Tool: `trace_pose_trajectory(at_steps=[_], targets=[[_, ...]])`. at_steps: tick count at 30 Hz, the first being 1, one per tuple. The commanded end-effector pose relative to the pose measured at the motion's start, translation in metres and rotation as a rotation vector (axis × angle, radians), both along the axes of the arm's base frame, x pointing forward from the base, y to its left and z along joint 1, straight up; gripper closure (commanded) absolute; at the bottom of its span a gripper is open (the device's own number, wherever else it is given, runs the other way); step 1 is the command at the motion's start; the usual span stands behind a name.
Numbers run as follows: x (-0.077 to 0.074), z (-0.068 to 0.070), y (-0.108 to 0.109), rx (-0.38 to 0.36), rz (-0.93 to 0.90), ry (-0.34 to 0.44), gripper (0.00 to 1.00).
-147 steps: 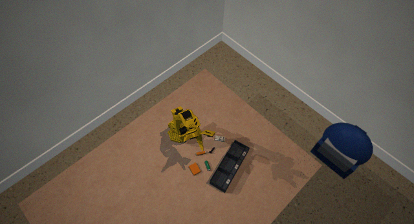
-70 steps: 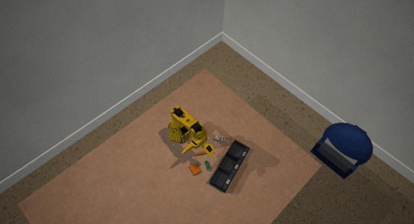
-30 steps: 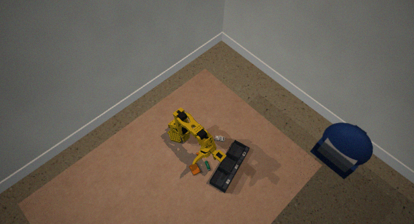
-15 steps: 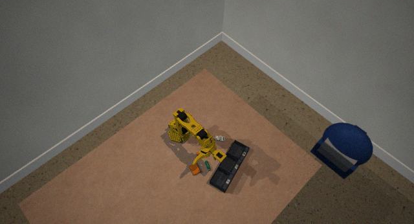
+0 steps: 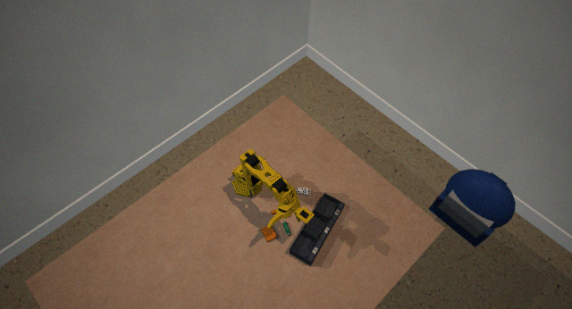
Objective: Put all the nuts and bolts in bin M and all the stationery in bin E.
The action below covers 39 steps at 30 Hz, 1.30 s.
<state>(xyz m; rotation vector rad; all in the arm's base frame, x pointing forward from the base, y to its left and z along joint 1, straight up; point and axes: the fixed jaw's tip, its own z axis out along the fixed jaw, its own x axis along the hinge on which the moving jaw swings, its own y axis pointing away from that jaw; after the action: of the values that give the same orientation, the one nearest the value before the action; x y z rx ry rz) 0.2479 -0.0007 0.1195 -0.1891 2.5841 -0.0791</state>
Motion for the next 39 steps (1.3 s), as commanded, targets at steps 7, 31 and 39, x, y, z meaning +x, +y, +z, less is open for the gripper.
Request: trace_pose_trajectory(at_steps=[7, 31, 39], targets=[[0.006, 0.011, 0.002, -0.005, 0.015, -0.060, 0.00], [0.074, 0.024, 0.004, -0.094, 0.116, -0.374, 0.00], [0.079, 0.025, 0.005, -0.103, 0.124, -0.403, 0.00]])
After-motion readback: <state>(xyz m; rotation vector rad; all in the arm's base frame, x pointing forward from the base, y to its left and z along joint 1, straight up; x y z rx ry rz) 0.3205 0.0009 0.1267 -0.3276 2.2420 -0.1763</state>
